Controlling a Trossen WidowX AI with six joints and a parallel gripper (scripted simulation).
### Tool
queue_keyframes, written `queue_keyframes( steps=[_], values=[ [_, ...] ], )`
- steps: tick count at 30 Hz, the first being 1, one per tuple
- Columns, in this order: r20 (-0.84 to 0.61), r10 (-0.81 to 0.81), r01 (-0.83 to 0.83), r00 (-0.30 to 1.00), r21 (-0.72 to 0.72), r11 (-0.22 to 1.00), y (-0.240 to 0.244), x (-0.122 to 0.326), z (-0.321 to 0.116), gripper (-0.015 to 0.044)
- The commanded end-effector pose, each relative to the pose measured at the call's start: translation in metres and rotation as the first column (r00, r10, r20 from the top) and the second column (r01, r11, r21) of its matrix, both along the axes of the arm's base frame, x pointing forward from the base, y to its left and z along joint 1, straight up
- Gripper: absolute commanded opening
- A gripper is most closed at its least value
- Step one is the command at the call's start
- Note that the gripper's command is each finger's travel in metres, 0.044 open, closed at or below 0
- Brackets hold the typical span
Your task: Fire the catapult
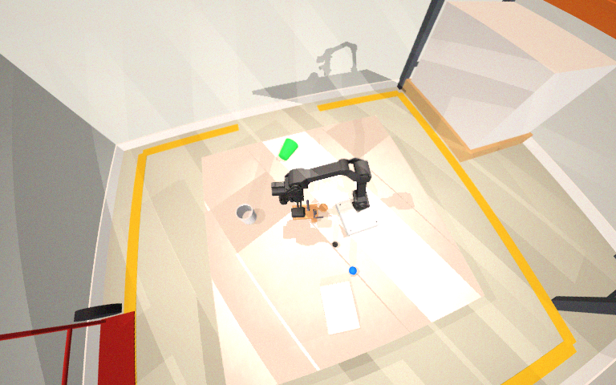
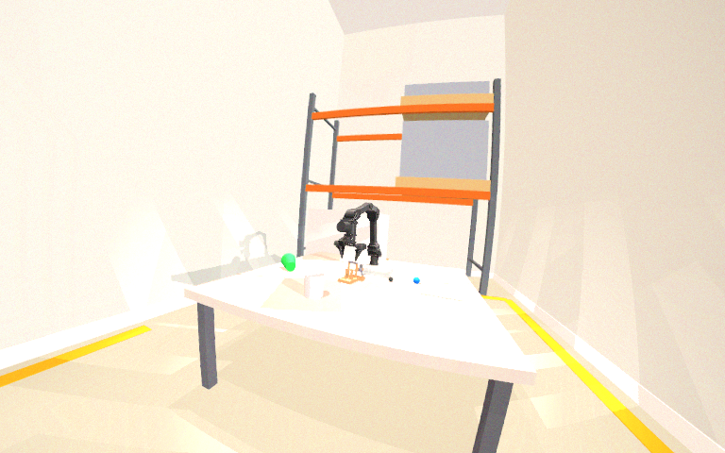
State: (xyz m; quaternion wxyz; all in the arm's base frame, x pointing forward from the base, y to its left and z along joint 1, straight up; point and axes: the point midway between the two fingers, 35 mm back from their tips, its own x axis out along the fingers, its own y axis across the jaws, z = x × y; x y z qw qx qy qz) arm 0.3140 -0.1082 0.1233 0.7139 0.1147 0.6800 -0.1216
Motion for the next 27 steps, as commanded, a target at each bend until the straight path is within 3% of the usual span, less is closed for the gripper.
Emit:
queue_keyframes(
  steps=[1,27],
  values=[
    [-0.012,0.006,-0.006,1.0,0.006,1.0,0.001,-0.002,-0.031,0.044],
    [-0.012,0.006,-0.006,1.0,0.006,1.0,0.0,0.0,-0.071,0.044]
  ],
)
